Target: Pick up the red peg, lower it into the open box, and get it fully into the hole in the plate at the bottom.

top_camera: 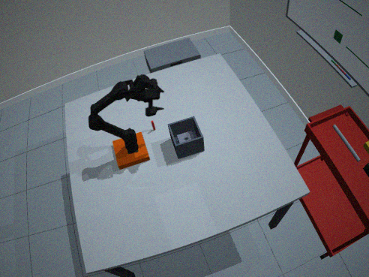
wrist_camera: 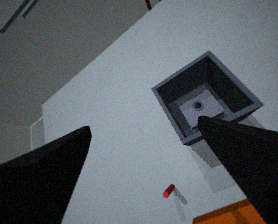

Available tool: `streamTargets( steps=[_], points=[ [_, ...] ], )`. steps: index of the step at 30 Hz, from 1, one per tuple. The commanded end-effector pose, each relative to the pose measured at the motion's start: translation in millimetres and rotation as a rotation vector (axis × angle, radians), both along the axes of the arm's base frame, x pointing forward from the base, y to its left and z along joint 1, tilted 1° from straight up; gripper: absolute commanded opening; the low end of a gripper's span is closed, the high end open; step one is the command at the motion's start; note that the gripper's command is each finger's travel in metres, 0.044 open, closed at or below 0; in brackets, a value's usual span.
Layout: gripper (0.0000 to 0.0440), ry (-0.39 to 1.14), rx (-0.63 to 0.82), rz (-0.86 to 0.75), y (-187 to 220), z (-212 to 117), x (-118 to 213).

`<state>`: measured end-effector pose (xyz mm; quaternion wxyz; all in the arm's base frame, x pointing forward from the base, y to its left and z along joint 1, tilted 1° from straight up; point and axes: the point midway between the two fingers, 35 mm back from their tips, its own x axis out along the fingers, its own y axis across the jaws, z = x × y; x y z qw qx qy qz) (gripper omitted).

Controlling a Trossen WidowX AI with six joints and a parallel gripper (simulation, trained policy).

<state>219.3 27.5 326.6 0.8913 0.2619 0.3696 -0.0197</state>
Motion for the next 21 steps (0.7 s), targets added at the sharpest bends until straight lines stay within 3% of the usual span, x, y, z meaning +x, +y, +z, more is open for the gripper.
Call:
streamTargets(
  steps=[1, 21],
  points=[
    [0.0440, 0.078, 0.053, 0.000, 10, -15, 0],
    [0.0440, 0.551, 0.239, -0.091, 61, -89, -21]
  ],
)
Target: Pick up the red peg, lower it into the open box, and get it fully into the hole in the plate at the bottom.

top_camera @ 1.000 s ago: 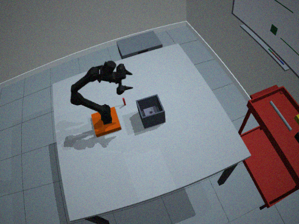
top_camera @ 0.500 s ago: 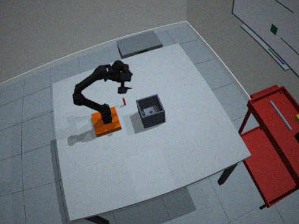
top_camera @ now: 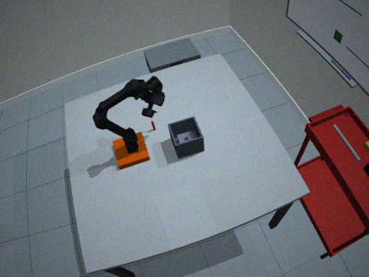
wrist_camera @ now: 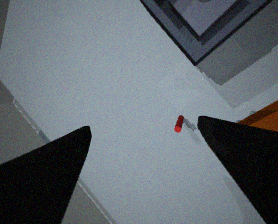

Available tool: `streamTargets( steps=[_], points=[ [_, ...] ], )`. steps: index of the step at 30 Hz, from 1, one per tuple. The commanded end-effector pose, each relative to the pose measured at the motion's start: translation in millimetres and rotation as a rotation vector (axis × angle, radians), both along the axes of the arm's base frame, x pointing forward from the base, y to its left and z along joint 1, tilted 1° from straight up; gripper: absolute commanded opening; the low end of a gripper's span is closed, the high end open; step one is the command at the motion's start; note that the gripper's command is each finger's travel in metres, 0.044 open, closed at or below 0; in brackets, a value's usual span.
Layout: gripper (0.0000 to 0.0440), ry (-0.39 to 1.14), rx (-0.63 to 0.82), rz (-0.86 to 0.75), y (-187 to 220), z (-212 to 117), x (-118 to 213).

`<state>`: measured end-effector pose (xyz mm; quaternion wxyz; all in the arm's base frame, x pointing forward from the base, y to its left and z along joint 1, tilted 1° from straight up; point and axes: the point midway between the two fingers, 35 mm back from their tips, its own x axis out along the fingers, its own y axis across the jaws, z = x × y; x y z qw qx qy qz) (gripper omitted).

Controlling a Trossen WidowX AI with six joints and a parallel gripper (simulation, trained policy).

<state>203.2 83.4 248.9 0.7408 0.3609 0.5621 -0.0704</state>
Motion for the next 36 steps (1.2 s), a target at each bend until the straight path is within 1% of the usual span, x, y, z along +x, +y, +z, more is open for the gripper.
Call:
streamTargets(
  steps=[1, 11, 19, 27, 36],
  points=[
    [0.0440, 0.095, 0.013, -0.024, 6, -15, -6],
    [0.0440, 0.324, 0.017, -0.121, 22, -51, -24],
    [0.0440, 0.462, -0.013, -0.218, 32, -77, -36],
    [0.0440, 0.548, -0.061, -0.315, 38, -100, -47],
    [0.0440, 0.592, -0.111, -0.404, 40, -131, -53]
  ],
)
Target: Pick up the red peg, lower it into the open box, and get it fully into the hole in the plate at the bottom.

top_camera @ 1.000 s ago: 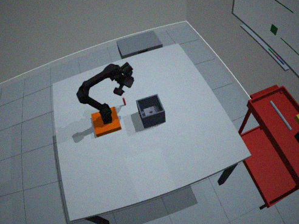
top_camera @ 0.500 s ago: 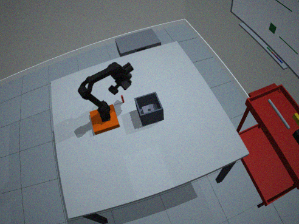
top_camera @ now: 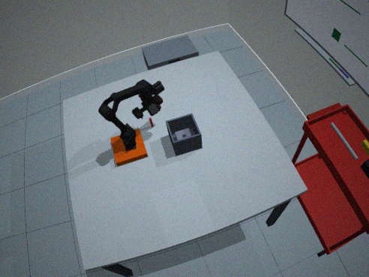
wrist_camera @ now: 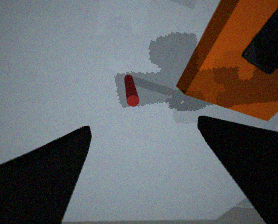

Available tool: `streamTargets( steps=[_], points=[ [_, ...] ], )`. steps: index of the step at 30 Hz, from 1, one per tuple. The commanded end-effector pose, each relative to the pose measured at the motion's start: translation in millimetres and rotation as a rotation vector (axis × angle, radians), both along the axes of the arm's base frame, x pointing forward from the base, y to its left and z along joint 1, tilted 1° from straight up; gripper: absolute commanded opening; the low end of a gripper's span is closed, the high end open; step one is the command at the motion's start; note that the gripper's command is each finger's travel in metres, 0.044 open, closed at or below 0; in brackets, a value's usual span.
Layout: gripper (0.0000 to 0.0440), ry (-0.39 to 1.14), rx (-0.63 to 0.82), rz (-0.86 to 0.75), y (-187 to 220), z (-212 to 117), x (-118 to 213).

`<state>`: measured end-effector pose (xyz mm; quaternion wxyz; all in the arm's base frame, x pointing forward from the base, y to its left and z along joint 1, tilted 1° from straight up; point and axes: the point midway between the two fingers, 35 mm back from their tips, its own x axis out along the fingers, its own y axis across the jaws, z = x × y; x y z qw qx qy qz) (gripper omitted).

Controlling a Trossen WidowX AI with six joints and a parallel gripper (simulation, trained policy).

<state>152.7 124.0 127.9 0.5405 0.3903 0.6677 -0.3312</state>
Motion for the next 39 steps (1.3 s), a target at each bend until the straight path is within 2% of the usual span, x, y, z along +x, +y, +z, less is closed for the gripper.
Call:
streamTargets(
  steps=[1, 18, 22, 25, 39],
  points=[
    [0.0440, 0.021, -0.026, -0.027, -1, -14, -2],
    [0.0439, 0.043, -0.085, -0.126, -4, -70, -6],
    [0.0418, 0.037, -0.094, -0.142, -5, -80, -5],
    [0.0362, 0.029, -0.091, -0.143, -3, -86, -3],
    [0.0008, 0.002, -0.068, -0.104, 9, -96, 10]
  ],
)
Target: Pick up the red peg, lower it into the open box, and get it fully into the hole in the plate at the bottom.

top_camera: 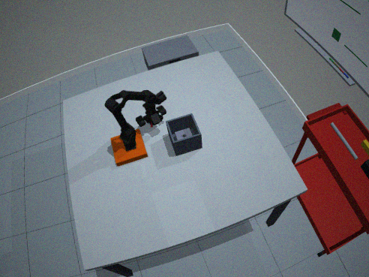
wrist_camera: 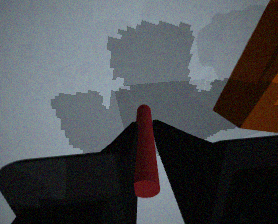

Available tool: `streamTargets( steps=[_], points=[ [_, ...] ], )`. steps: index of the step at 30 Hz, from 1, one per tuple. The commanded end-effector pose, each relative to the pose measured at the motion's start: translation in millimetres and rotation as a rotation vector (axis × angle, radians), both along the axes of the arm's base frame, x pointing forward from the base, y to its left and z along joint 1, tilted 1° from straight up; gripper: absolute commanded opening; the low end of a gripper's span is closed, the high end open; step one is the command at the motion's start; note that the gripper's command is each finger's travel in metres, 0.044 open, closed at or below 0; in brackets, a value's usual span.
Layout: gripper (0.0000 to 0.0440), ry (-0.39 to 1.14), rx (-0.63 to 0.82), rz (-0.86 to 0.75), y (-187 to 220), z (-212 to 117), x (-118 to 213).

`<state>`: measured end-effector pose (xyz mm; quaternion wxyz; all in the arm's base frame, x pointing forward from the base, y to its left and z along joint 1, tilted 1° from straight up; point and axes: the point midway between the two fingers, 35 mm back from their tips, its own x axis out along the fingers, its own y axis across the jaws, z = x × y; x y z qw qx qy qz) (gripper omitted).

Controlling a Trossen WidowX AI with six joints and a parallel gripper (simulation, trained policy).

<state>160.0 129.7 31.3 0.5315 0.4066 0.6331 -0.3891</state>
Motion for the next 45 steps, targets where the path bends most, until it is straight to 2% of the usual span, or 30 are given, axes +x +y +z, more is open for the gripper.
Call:
streamTargets(
  steps=[1, 25, 35, 45],
  points=[
    [0.0000, -0.008, 0.011, 0.018, 4, 1, 3],
    [0.0000, -0.212, 0.200, -0.005, 18, 82, 39],
    [0.0000, -0.334, 0.190, 0.008, -2, 128, 58],
    [0.0000, -0.433, 0.120, -0.030, -38, 166, 79]
  ],
)
